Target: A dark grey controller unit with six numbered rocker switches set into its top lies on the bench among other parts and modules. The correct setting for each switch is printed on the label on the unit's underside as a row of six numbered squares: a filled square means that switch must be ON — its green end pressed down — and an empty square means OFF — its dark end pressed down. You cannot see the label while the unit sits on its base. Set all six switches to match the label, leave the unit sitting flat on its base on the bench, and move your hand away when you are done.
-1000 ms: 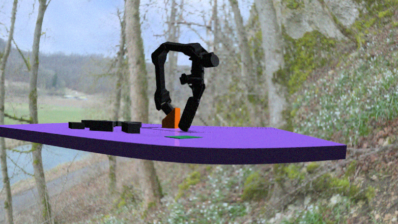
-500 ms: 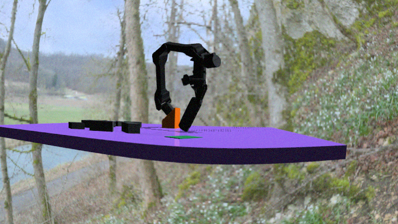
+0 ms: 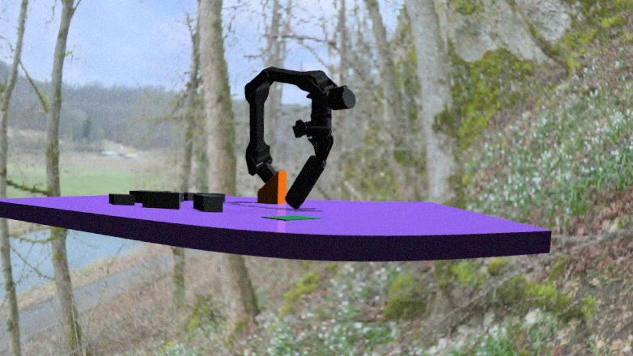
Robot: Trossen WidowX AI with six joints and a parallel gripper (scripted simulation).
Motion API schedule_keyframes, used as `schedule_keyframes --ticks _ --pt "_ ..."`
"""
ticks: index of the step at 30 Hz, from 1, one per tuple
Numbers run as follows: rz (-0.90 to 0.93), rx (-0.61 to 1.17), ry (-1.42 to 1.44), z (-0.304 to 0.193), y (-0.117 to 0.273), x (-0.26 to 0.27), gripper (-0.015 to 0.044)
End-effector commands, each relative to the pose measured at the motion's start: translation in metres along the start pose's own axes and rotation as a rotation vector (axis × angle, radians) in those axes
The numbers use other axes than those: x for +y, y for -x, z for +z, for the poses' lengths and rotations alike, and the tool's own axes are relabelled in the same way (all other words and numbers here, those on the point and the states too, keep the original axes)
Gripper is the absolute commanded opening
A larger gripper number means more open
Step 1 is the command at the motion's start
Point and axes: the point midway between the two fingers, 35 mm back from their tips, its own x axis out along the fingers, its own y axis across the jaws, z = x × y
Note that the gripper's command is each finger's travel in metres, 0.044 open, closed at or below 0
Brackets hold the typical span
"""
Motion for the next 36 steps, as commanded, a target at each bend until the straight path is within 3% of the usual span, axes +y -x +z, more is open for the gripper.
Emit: schedule_keyframes --ticks 1,36 --pt "-0.013 -0.006 -0.003 -0.004 -0.007 -0.001 0.0337" --pt "-0.013 -0.005 -0.003 -0.026 -0.023 -0.001 0.0338"
